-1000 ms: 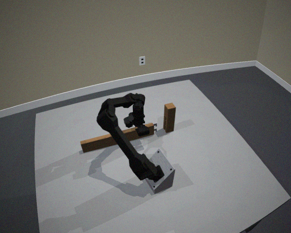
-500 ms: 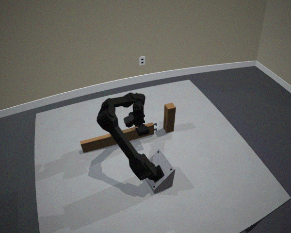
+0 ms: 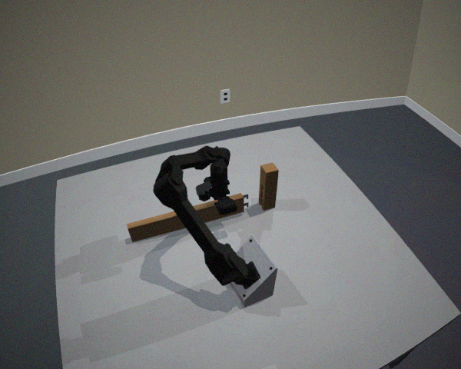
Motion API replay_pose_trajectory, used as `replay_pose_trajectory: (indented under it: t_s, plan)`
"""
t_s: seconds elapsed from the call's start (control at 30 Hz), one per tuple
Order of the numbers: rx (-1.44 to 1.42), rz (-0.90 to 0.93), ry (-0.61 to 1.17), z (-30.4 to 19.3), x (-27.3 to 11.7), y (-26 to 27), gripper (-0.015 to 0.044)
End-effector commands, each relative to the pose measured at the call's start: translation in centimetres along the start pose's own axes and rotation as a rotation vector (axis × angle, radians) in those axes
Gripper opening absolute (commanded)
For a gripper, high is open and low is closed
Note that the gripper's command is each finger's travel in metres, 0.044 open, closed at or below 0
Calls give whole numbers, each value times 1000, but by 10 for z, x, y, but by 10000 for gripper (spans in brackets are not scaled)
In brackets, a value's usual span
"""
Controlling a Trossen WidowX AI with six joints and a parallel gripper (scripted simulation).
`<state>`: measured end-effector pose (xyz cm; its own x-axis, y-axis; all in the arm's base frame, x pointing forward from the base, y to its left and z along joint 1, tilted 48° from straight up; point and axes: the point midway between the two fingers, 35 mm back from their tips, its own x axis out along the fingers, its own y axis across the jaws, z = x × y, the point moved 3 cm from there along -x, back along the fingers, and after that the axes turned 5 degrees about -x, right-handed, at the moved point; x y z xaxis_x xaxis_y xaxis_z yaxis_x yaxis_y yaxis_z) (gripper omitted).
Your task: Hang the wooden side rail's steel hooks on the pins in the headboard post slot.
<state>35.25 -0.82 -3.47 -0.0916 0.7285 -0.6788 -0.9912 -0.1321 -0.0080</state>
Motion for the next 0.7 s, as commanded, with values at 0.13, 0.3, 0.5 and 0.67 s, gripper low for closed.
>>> replay_pose_trajectory:
  t_s: [0.13,0.3,0.5,0.67]
  plan:
    - [-3,-13,4,-1,-7,-1,0]
    - [-3,-13,4,-1,-8,-1,0]
    - [-3,-13,4,-1,-9,-1,0]
    - [-3,-13,4,-1,-9,-1,0]
